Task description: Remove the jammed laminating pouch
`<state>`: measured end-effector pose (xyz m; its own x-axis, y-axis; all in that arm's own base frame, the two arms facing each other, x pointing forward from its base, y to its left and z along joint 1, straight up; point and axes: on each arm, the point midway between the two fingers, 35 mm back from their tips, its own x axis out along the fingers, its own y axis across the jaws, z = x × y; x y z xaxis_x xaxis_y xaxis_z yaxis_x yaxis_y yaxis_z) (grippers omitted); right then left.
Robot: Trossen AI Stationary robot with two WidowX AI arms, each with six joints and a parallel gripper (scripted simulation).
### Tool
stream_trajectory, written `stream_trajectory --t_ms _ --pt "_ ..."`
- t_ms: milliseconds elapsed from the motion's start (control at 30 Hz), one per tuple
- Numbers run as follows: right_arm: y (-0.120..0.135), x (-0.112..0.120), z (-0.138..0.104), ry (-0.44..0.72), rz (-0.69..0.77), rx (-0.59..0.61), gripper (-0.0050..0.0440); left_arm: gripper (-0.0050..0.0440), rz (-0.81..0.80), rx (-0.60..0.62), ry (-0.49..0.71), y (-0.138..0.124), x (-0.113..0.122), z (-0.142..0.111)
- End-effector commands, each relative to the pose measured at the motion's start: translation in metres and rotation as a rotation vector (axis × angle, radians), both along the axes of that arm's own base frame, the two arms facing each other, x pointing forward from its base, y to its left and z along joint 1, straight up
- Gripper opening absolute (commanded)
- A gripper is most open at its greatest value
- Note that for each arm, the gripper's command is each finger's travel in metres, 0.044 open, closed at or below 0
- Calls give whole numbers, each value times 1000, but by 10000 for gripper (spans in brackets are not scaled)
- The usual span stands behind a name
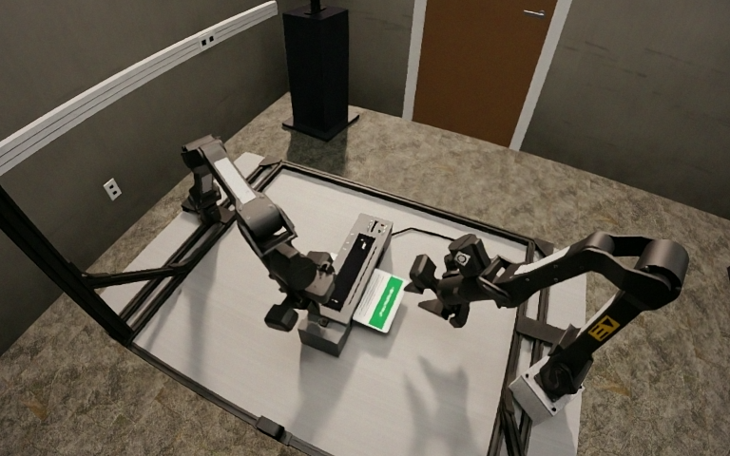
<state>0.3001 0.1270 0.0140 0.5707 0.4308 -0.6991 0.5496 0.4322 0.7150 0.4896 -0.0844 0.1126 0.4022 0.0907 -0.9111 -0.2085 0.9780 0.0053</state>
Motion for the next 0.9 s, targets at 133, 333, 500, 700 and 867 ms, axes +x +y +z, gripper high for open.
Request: stream_trajectory --t_ms 133,333,500,700,867 --pt "2 0 1 -3 4 6 272 -50 0 -9 -38 0 2 17" --pt "2 0 1 -3 4 6 272 -50 0 -9 -38 0 2 17" --pt "2 0 1 -3 4 6 272 -50 0 -9 -38 0 2 17" --pt "2 0 1 -3 4 6 272 -50 0 -9 -38 0 2 17" --pt "13 18 -15 -12 2 6 272 -50 0 -9 -38 0 2 17"
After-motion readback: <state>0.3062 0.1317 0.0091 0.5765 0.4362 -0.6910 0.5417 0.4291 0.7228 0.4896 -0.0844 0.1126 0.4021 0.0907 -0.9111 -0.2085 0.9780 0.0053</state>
